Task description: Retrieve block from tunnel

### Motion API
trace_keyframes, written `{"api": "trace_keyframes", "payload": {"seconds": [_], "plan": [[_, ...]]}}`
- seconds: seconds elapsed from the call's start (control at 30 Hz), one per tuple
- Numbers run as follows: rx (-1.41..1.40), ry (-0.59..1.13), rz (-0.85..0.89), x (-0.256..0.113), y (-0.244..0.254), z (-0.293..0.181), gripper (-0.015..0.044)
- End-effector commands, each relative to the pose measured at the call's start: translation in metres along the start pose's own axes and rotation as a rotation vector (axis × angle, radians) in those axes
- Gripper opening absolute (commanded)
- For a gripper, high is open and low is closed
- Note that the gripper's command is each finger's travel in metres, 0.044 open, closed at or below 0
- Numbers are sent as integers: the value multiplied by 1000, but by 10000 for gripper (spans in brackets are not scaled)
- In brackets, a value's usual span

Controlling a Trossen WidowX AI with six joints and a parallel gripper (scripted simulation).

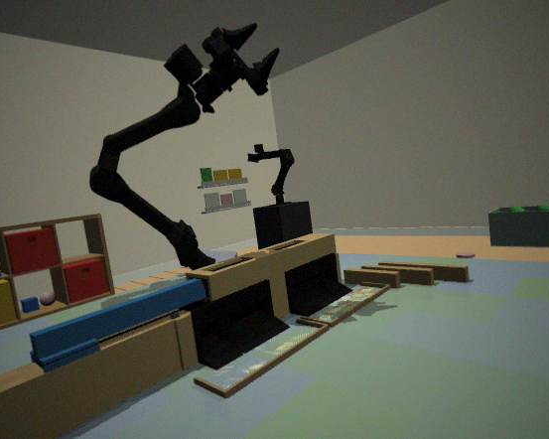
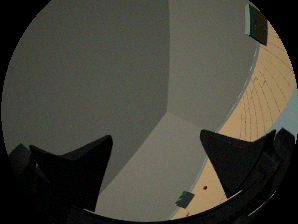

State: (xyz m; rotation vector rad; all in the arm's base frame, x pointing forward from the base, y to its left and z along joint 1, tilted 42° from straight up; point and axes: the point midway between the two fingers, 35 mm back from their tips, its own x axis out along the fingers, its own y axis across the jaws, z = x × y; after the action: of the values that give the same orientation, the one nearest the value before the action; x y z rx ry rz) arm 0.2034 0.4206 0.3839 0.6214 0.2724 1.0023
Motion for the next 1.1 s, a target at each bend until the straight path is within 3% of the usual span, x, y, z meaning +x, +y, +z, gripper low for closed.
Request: {"api": "trace_keyframes", "payload": {"seconds": [0.0, 0.33, 0.73, 0.83, 1.07], "plan": [[-25, 130, -219, 2, -59, -48, 440], [-165, 426, -729, -48, -187, -137, 440], [-505, 822, -1321, -185, -297, -183, 440], [-559, 874, -1383, -203, -304, -183, 440], [-555, 870, -1386, -203, -305, -182, 440]]}}
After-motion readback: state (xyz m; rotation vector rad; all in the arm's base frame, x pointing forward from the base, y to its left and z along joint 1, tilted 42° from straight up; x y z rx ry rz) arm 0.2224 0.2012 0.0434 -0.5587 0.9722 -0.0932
